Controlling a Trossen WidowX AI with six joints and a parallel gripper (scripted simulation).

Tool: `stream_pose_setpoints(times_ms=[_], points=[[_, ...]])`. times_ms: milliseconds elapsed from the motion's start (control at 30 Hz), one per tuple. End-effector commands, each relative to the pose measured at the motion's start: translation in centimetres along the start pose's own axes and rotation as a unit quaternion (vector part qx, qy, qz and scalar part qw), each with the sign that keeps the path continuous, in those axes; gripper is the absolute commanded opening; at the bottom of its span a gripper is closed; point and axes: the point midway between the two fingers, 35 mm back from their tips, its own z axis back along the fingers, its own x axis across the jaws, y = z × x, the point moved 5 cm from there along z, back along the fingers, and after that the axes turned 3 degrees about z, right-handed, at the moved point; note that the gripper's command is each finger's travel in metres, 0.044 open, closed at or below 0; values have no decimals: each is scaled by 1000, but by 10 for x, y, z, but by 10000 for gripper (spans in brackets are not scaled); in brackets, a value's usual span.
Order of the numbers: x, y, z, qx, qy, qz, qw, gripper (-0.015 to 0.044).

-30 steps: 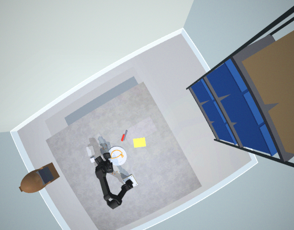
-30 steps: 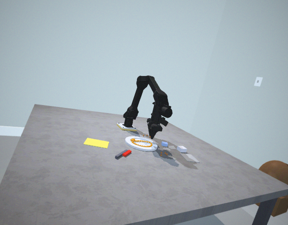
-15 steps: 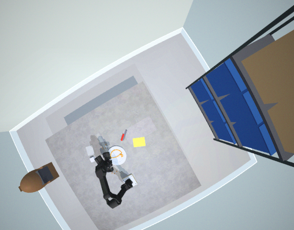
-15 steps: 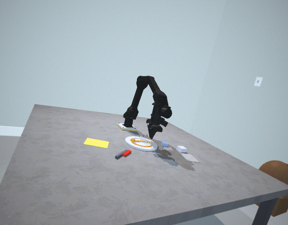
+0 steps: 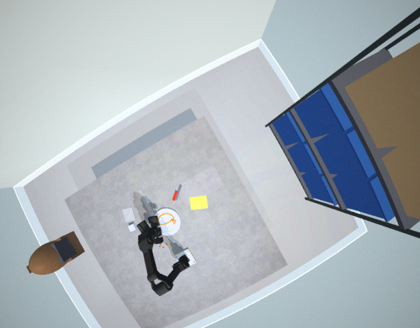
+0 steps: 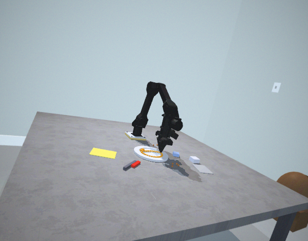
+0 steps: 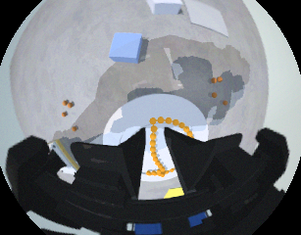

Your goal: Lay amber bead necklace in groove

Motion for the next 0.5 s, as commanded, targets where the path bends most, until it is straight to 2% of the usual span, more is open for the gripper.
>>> stream_pose_setpoints(times_ms=[0, 133, 300, 467], points=[[0, 0, -8, 1, -2, 2, 1000, 120], [0, 0, -9, 1, -2, 2, 1000, 120], [1, 0, -6, 1, -2, 1, 1000, 0], [1, 0, -6, 1, -2, 1, 1000, 0]])
